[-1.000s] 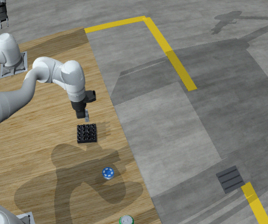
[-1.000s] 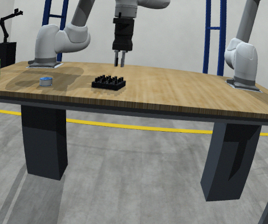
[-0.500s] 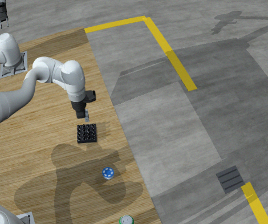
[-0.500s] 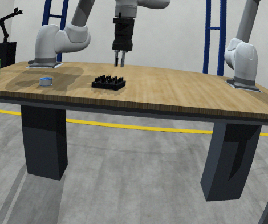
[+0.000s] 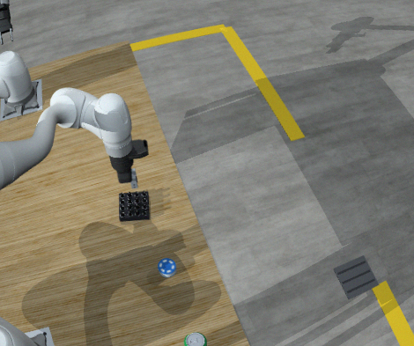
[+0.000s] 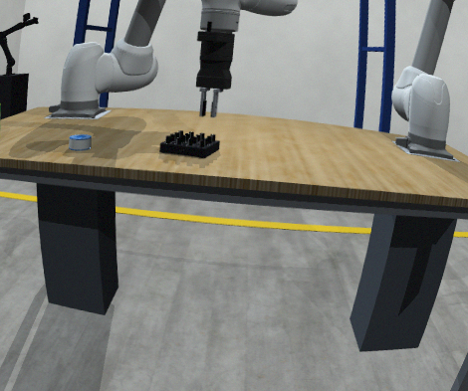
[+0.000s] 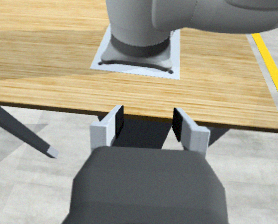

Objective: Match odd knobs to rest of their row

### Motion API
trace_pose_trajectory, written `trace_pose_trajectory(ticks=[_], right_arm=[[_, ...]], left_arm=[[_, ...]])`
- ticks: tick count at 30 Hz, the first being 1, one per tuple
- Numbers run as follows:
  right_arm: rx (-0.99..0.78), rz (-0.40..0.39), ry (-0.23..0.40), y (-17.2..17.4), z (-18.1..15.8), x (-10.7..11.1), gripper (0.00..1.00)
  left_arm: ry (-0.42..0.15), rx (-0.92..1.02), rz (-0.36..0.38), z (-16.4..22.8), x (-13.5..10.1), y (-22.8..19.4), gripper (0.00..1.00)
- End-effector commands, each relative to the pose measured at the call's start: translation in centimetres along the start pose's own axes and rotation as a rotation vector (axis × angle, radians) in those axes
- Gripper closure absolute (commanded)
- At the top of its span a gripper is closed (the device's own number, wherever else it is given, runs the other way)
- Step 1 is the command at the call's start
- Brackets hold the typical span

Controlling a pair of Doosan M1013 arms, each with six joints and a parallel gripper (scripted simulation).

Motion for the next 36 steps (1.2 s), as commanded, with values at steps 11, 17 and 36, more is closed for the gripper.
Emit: trace_pose_trajectory(ticks=[11,17,36], right_arm=[[0.0,0.0,-0.001,0.0,0.0,-0.6,0.54],[0.0,0.0,-0.001,0.0,0.0,-1.3,0.54],[0.0,0.0,-0.001,0.0,0.0,-3.5,0.54]], left_arm=[[0.0,0.0,-0.001,0.0,0.1,0.0,0.0],[0.0,0.0,-0.001,0.0,0.1,0.0,0.0],[0.0,0.0,-0.001,0.0,0.1,0.0,0.0]])
Point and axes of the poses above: on each arm, the point where the finger pads meet when closed, its own x axis back along the fingers, its own z axis across the jaws, y = z × x, the point moved 5 cm from there along x, back along the fingers, and after that the axes turned 14 degrees about x, right-handed, at the moved point
